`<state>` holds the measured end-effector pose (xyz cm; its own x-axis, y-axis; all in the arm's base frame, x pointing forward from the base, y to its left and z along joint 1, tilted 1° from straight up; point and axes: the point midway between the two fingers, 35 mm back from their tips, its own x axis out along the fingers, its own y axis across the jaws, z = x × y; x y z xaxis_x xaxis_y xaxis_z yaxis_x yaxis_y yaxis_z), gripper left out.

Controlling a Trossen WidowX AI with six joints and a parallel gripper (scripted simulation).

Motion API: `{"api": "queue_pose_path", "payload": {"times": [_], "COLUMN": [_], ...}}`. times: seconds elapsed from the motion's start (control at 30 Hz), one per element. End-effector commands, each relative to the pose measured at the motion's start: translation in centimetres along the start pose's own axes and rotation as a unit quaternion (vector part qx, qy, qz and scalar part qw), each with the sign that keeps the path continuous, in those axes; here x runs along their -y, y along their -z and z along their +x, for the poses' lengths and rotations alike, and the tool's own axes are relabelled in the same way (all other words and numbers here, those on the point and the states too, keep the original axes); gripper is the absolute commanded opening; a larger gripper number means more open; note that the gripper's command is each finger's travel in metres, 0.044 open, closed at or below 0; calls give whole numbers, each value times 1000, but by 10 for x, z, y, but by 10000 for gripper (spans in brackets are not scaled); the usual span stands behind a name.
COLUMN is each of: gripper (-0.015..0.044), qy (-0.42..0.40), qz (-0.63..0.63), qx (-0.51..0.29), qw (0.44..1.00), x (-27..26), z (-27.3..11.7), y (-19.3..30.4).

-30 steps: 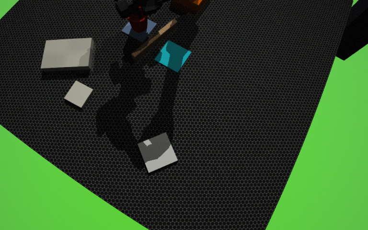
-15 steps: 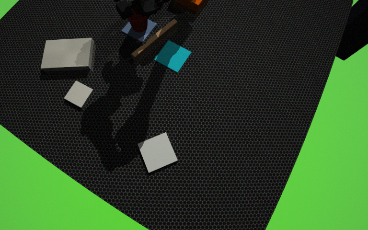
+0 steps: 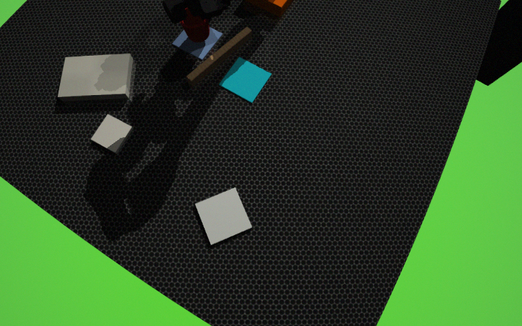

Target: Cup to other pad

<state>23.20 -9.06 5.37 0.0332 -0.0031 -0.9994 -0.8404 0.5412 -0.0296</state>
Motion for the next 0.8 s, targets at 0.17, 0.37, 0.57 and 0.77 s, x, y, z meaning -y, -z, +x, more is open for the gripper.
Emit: {"api": "queue_pose_path", "payload": {"times": [0.17, 0.37, 0.57, 0.77], "gripper": [0, 0, 0, 0], "qy": [4, 3, 4, 4], "qz": [0, 0, -1, -1], "qx": [0, 0, 1, 1], "qw": [1000, 1000, 1000, 1000], "x": [1, 1, 1, 1], "z": [-29, -39, -37, -37], "y": [0, -1, -1, -1]}}
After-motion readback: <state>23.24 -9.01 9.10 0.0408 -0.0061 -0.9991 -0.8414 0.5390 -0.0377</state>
